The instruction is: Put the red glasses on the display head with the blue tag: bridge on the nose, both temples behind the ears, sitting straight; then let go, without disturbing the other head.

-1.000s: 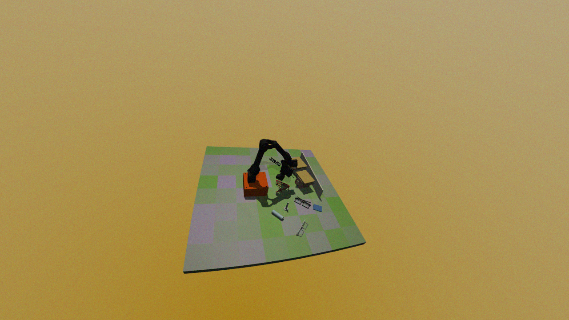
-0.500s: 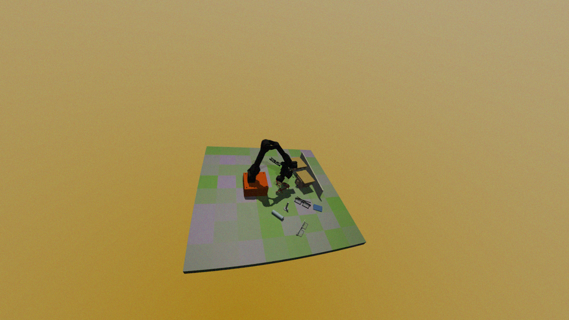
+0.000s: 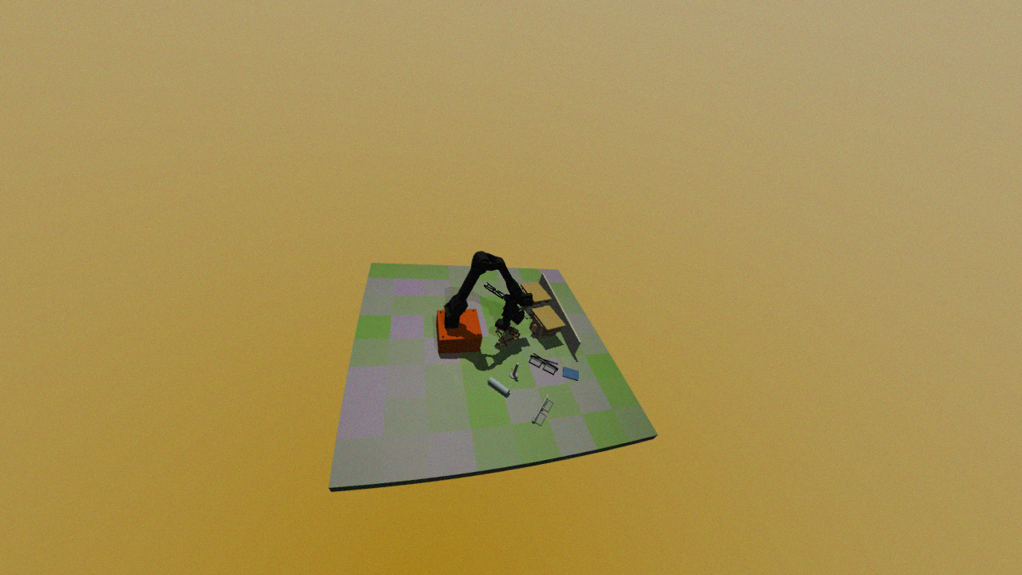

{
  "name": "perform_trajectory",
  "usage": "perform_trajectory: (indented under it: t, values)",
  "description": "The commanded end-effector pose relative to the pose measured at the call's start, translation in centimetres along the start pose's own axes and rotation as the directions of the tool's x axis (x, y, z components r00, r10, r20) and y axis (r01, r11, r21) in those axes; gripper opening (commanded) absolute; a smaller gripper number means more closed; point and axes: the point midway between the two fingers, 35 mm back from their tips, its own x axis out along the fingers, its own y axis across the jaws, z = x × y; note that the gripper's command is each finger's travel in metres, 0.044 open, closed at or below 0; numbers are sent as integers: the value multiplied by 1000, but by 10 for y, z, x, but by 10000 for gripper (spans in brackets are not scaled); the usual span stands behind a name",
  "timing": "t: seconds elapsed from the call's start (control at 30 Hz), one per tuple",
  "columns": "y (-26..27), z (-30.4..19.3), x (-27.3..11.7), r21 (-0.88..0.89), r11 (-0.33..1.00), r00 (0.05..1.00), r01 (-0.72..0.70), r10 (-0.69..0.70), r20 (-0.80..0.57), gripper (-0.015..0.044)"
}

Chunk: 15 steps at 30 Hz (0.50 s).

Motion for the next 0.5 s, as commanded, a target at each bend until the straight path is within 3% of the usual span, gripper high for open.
perform_trajectory:
  t: [0.0,0.47]
  values:
    - [0,-2,8,3,1000,1000,0,0,-5,120]
    - [-3,-3,15,3,1000,1000,0,0,-5,120]
